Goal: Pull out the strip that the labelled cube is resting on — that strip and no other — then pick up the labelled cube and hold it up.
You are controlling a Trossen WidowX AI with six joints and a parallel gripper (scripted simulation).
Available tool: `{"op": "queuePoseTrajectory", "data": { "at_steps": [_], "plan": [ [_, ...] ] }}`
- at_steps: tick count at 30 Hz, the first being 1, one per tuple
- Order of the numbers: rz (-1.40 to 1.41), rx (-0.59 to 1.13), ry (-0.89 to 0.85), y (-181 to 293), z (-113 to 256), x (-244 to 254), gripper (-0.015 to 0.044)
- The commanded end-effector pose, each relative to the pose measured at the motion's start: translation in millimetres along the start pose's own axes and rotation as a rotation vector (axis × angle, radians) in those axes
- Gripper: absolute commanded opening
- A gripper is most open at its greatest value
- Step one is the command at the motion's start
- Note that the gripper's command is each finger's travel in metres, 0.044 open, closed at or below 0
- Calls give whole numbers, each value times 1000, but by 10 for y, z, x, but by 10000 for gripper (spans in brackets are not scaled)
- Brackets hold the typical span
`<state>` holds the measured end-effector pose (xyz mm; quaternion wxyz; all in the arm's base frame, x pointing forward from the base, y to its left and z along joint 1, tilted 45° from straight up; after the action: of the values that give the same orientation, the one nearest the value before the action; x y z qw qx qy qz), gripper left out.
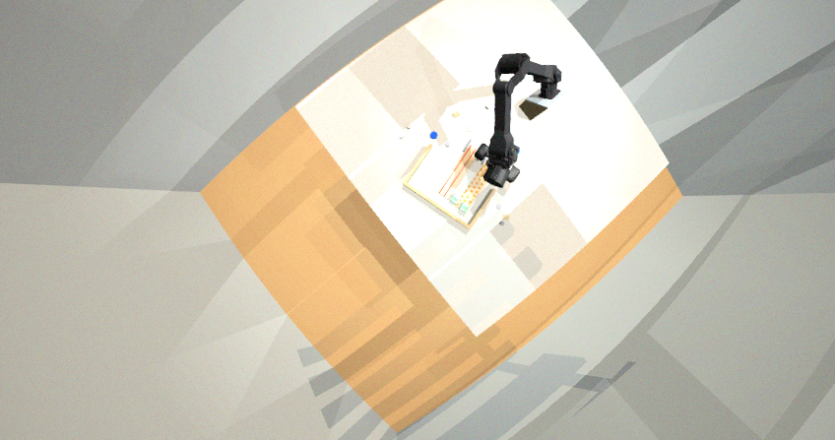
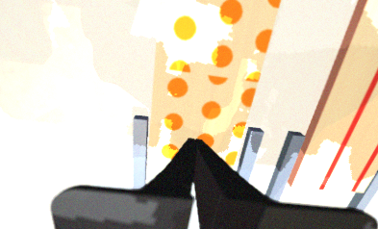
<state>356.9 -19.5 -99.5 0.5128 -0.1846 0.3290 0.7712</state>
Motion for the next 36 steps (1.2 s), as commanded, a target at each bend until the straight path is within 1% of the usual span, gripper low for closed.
{"op": "queuePoseTrajectory", "data": {
  "at_steps": [1, 10, 36],
  "plan": [
    [-3, 6, 2, 0, -45, -11, 0],
    [-3, 6, 2, 10, -51, -7, 0],
    [-1, 8, 1, 402, -62, 91, 0]
  ]
}}
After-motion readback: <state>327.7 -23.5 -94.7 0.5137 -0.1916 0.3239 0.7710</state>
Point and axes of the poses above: the point midway between the two fingers, 35 mm back from their tips, its own z axis back along the fingers, its own x axis across the jaws, y = z × x, the point moved 1 cm from there along z, back along the fingers, and after that the axes turned 13 degrees about z, right-handed, at the moved point
